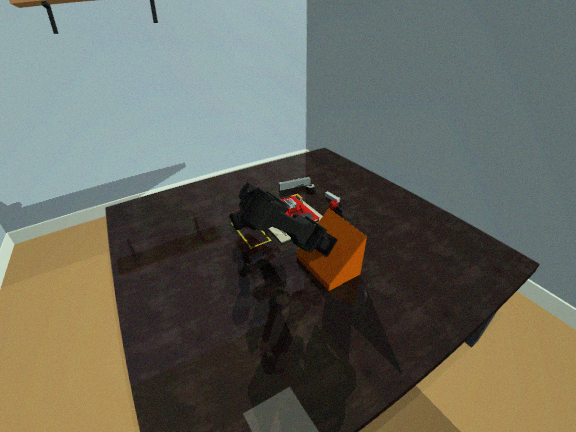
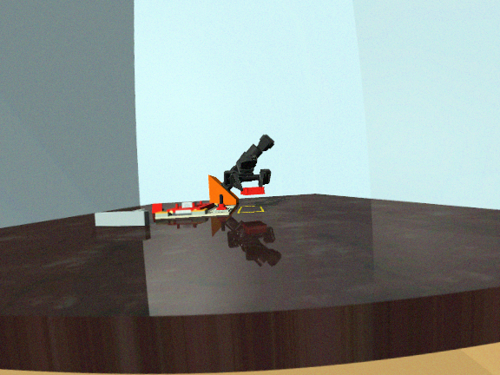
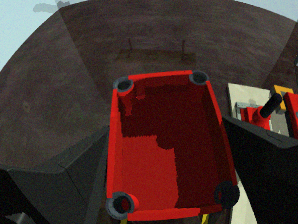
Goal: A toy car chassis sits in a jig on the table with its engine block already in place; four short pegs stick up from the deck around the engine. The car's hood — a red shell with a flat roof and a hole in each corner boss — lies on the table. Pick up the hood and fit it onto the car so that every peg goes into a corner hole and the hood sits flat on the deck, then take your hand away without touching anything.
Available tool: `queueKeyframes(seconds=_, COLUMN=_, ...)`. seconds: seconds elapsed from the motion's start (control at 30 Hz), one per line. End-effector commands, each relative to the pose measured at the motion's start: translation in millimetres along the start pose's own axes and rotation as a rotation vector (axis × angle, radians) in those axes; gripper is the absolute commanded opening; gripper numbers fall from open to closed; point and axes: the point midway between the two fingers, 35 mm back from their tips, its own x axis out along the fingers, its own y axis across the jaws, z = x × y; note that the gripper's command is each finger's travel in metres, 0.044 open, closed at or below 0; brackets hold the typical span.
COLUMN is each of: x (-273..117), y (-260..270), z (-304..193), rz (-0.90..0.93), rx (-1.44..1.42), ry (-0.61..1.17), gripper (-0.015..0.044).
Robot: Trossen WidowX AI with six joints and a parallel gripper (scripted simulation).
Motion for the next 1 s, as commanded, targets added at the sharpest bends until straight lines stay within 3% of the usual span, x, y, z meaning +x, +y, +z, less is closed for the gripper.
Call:
queueKeyframes(seconds=0.0, x=-4.1, y=2.8, z=7.5, rz=0.007, rx=-0.010, ry=-0.010, gripper=0.0000)
queueKeyframes(seconds=0.47, x=-11.5, y=3.0, z=12.9, rz=0.008, rx=-0.037, ry=-0.011, gripper=0.0000)
queueKeyframes(seconds=0.97, x=-11.0, y=2.2, z=11.6, rz=0.006, rx=-0.333, ry=-0.012, gripper=0.0000)
